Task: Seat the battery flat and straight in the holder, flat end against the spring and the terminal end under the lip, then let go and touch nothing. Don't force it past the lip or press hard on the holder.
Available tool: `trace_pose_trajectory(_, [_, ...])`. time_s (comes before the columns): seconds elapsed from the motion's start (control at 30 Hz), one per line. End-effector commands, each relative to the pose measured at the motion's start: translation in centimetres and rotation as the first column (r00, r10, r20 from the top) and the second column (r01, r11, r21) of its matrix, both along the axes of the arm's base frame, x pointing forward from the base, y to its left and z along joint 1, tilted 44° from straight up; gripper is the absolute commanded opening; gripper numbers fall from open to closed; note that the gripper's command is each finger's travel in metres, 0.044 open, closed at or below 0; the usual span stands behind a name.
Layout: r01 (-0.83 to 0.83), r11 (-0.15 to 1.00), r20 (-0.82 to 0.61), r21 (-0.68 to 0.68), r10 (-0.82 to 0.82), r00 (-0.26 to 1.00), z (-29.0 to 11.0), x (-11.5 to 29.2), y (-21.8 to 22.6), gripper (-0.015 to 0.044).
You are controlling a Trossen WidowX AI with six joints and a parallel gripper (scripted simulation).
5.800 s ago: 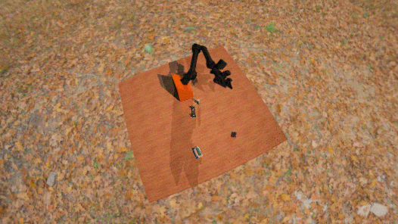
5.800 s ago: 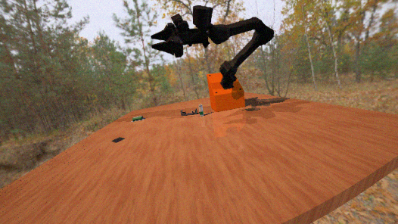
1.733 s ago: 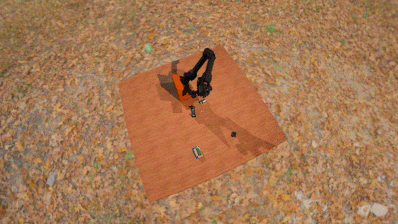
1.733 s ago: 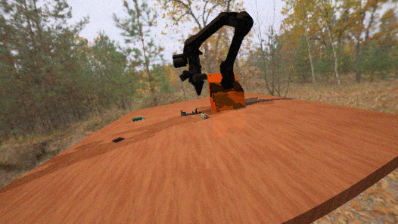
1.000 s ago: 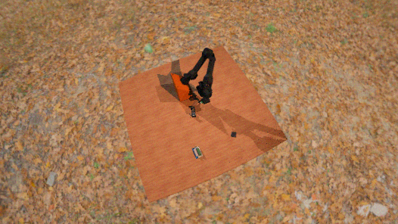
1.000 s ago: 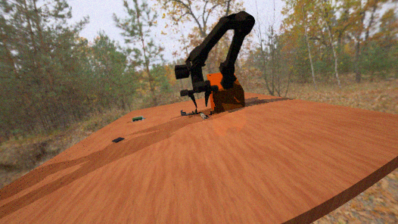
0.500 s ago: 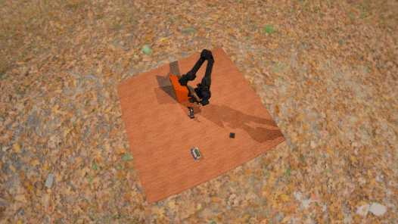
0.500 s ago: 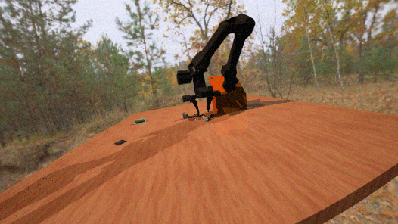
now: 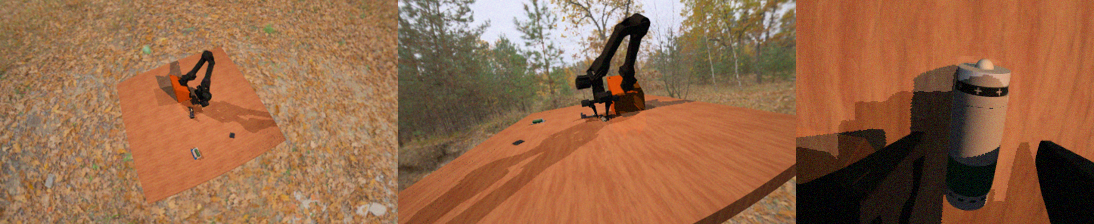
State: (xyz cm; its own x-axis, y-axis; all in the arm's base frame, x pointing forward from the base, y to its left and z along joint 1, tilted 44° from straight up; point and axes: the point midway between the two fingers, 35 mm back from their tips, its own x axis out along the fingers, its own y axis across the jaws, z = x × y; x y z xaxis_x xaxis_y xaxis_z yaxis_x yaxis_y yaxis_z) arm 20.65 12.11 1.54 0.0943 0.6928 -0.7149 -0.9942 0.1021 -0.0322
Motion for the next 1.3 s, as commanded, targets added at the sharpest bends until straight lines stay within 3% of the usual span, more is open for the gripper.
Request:
trace_pose_trajectory(0.0, [0.003,1.000,-0.007,-0.005,-0.004,1.000,-0.6,-0.1,0.4,0.0229])
trace_pose_trajectory(0.23, [0.003,1.000,-0.006,-0.002,-0.003,1.000,-1.1,-0.1,1.0,0.0229])
trace_pose_trajectory(0.4, [0.003,1.000,-0.006,-0.002,-0.003,1.000,-1.1,-0.1,1.0,0.0097])
trace_pose_trajectory(0.53, [0.003,1.000,-0.006,-0.002,-0.003,1.000,-1.1,-0.1,1.0,0.0071])
trace_pose_trajectory(1.13, [0.003,1.000,-0.005,-0.004,-0.003,1.000,2.5,-0.6,-2.5,0.0067])
trace_pose_trajectory(1.27, [0.132,0.991,-0.126,-0.004,-0.131,0.983,2.1,0.3,-3.4,0.0067])
